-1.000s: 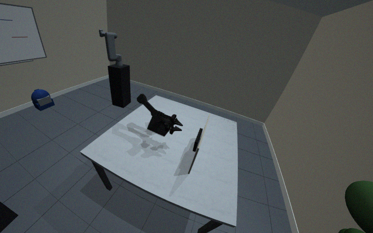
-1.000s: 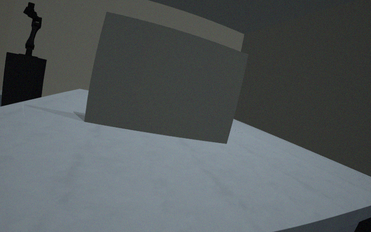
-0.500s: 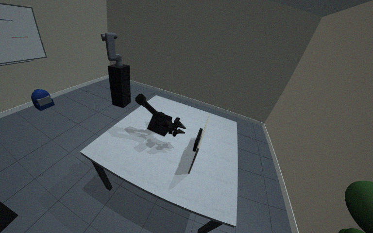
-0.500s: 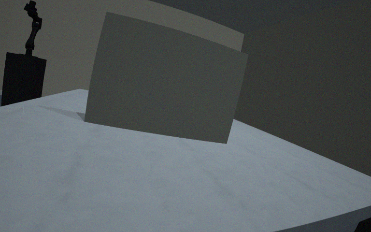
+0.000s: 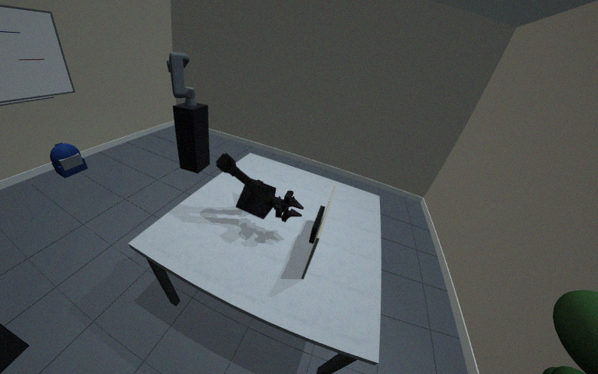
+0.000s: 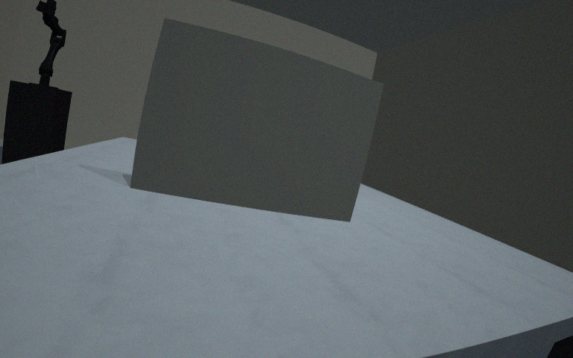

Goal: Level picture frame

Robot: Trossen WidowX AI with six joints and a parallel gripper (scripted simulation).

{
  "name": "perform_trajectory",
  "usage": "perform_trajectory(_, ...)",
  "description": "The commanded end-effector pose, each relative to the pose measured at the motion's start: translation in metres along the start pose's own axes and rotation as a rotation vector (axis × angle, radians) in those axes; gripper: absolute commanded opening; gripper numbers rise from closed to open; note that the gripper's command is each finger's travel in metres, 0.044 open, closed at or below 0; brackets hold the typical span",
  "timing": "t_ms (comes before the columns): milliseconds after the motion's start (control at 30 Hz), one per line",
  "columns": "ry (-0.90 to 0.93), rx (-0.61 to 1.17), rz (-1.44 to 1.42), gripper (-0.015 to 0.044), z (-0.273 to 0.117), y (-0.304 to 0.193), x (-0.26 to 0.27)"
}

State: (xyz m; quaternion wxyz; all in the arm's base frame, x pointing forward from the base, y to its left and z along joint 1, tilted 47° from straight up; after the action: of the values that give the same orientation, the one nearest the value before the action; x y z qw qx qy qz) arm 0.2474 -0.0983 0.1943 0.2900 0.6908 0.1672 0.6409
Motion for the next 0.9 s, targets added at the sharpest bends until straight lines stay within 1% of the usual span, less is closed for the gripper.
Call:
perform_trajectory(0, -0.001, -0.001, 0.004, 0.026, 0.024, 0.0, 0.0)
perform_trajectory(133, 0.0, -0.002, 0.005, 0.026, 0.047, -0.005, -0.003)
perform_trajectory(633, 0.0, -0.002, 0.005, 0.026, 0.048, -0.005, -0.004)
perform_trajectory(867, 0.0, -0.002, 0.005, 0.026, 0.056, -0.004, -0.003)
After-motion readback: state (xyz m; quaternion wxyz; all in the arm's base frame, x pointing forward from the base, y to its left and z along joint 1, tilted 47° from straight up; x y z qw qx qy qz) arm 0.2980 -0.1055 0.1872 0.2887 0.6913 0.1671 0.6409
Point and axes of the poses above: the point midway between the two fingers, 35 mm back from their tips, its own z axis out along the fingers, its own x axis across the jaws, y = z × x, the point moved 3 cm from there along -z, back along the fingers, and after that the axes turned 2 degrees about z, right-handed, at the moved point
